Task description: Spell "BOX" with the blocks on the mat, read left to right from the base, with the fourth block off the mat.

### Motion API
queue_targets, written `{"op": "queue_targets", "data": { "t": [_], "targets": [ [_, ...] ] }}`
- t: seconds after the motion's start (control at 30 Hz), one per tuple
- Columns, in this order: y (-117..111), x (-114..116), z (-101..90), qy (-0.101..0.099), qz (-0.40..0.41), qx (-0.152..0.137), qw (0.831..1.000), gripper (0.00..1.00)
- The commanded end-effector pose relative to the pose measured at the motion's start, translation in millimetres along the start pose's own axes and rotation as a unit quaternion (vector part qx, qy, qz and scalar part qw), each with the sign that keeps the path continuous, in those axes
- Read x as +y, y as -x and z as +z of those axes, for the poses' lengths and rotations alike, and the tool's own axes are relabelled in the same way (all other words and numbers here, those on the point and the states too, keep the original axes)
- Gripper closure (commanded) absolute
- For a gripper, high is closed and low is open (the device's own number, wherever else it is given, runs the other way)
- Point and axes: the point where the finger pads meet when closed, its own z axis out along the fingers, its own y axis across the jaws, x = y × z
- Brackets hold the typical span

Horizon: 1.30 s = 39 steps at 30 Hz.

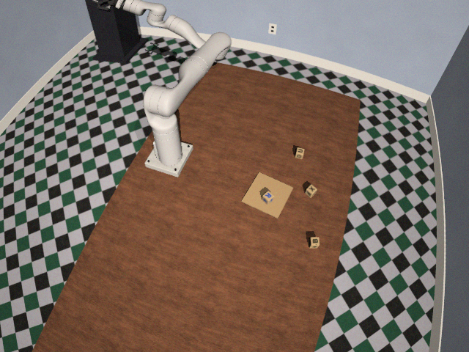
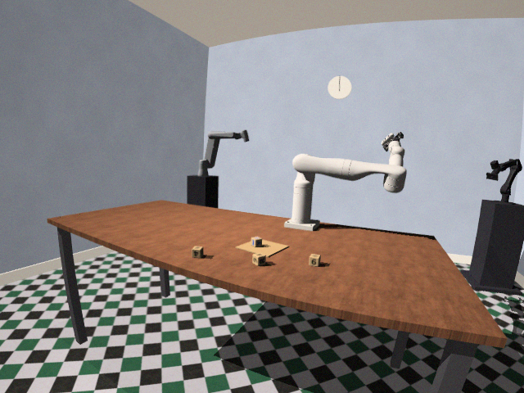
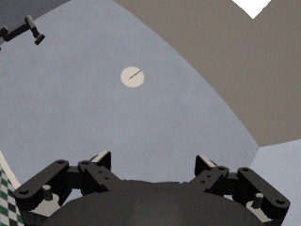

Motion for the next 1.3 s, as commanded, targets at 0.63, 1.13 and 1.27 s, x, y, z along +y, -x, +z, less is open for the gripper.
{"op": "queue_targets", "data": {
  "t": [0.63, 1.13, 1.27],
  "targets": [
    [79, 51, -129.0, -0.063, -0.138, -0.122, 0.981, 0.00],
    [147, 70, -289.1, -0.146, -0.203, -0.256, 0.934, 0.00],
    [162, 74, -350.9, -0.174, -0.211, -0.302, 0.913, 0.00]
  ]
}}
